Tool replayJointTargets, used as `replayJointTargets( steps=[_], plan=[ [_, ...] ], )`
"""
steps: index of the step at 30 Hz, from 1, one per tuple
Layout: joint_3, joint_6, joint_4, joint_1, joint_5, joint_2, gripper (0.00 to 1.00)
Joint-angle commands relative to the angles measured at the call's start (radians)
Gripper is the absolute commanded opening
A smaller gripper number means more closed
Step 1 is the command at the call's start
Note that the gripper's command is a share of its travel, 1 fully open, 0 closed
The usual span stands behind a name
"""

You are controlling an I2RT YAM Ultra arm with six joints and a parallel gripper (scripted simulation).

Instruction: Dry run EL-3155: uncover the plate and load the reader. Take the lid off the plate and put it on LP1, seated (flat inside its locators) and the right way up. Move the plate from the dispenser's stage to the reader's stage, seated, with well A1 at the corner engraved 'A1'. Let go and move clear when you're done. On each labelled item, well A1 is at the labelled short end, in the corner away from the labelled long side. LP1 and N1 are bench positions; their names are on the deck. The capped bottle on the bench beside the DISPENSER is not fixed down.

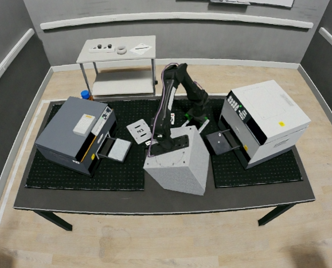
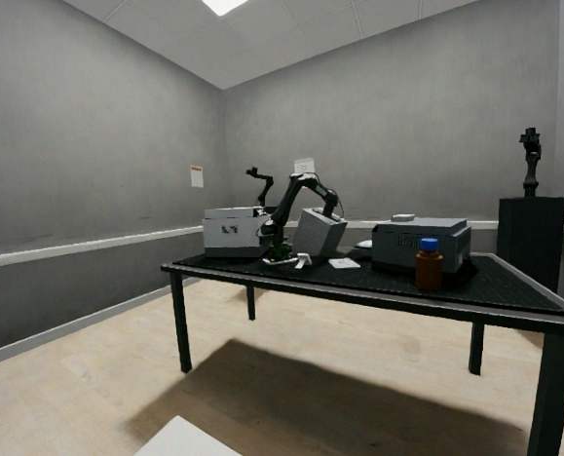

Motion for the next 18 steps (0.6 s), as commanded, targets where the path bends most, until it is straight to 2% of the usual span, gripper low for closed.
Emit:
replayJointTargets(
  steps=[1, 5, 7, 18],
  plan=[
    [0.03, 0.011, -0.001, -0.002, -0.003, 0.013, 0.85],
    [0.011, 0.004, 0.0, -0.003, -0.001, -0.004, 0.85],
    [0.031, 0.011, -0.005, -0.002, -0.002, -0.002, 0.85],
    [0.032, 0.009, -0.013, -0.001, -0.002, -0.008, 0.85]
  ],
)
